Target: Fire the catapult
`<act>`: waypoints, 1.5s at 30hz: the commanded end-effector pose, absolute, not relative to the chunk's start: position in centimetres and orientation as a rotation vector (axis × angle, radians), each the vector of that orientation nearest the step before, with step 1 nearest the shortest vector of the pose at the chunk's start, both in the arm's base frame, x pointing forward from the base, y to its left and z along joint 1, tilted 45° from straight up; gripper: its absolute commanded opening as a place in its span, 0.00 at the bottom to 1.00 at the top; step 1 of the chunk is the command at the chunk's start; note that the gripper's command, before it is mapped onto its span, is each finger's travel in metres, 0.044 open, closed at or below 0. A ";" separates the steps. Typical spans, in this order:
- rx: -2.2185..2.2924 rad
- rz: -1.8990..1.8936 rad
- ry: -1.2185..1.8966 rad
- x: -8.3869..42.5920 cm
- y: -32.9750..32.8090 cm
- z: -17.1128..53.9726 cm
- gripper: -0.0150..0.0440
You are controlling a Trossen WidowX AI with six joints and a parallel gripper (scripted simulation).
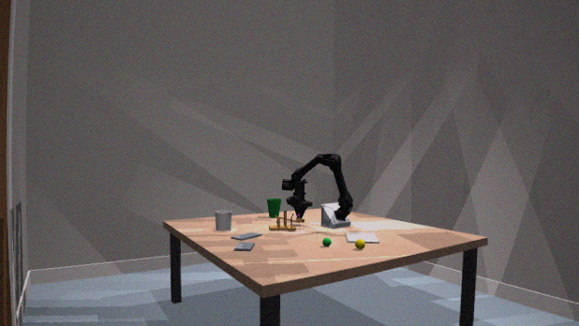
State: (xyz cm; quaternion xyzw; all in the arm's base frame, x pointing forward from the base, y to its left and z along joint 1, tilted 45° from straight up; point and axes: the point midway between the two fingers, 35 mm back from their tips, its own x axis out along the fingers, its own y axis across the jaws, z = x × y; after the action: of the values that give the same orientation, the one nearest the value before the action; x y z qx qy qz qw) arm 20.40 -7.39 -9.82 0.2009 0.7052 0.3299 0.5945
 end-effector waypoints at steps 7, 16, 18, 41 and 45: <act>0.450 0.759 1.633 21.7 -11.7 -5.0 0.25; 0.461 0.758 1.644 22.0 -12.8 -3.1 0.25; 0.486 0.751 1.676 22.5 -12.0 -2.8 0.25; 0.713 0.556 2.122 26.5 -2.3 0.0 0.25; 0.714 0.556 2.122 26.5 -2.2 -0.1 0.25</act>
State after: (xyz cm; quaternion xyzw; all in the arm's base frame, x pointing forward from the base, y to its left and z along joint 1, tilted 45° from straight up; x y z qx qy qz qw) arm 26.43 -2.15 -0.04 0.2747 0.8406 0.2256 0.4086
